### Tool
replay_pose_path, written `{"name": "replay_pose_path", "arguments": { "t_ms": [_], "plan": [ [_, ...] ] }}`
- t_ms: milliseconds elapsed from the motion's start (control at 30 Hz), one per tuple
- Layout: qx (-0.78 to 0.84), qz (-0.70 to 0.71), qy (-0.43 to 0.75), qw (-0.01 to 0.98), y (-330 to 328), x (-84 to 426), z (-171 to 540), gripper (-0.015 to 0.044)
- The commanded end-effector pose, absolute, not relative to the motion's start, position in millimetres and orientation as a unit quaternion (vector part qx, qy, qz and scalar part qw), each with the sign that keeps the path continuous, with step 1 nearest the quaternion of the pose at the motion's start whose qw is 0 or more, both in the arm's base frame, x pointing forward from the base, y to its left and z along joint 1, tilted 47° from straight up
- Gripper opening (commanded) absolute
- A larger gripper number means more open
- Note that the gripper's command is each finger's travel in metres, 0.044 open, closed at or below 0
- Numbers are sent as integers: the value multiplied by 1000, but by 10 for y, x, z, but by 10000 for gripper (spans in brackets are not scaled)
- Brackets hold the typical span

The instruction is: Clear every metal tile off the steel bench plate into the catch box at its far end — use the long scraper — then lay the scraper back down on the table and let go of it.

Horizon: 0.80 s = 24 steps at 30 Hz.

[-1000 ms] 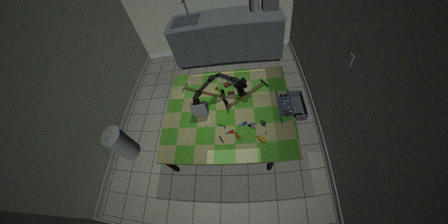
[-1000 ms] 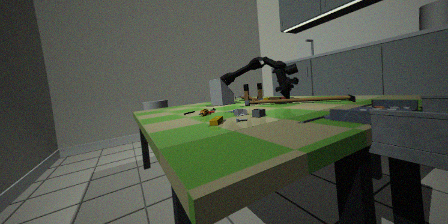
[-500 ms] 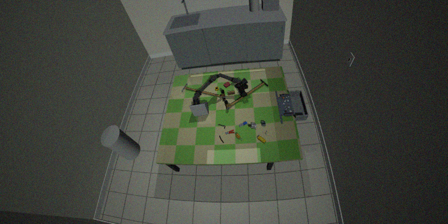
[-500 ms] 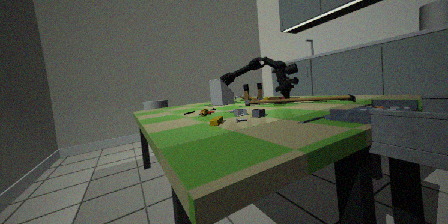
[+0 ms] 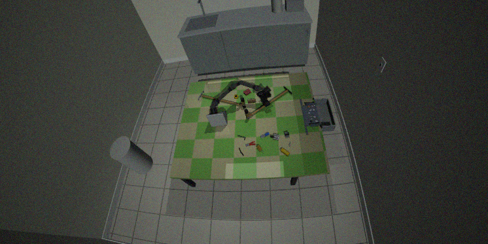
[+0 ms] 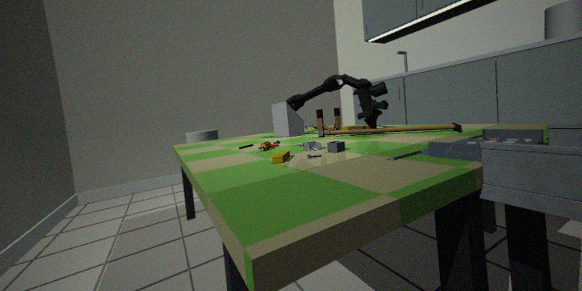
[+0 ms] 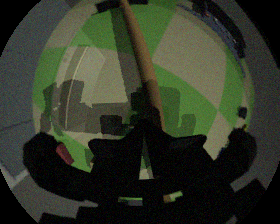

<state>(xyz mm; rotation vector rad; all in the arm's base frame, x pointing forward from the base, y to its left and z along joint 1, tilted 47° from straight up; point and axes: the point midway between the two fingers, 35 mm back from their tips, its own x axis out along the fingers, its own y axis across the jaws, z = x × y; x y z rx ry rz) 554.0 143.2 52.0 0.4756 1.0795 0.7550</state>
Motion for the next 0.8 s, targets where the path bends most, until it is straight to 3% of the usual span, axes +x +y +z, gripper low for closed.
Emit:
{"name": "replay_pose_path", "arguments": {
  "t_ms": [0, 767],
  "plan": [
    [220, 350, 500, 761, 1432, 5547, 442, 0],
    [219, 350, 498, 762, 1293, 5659, 303, 0]
  ]
}}
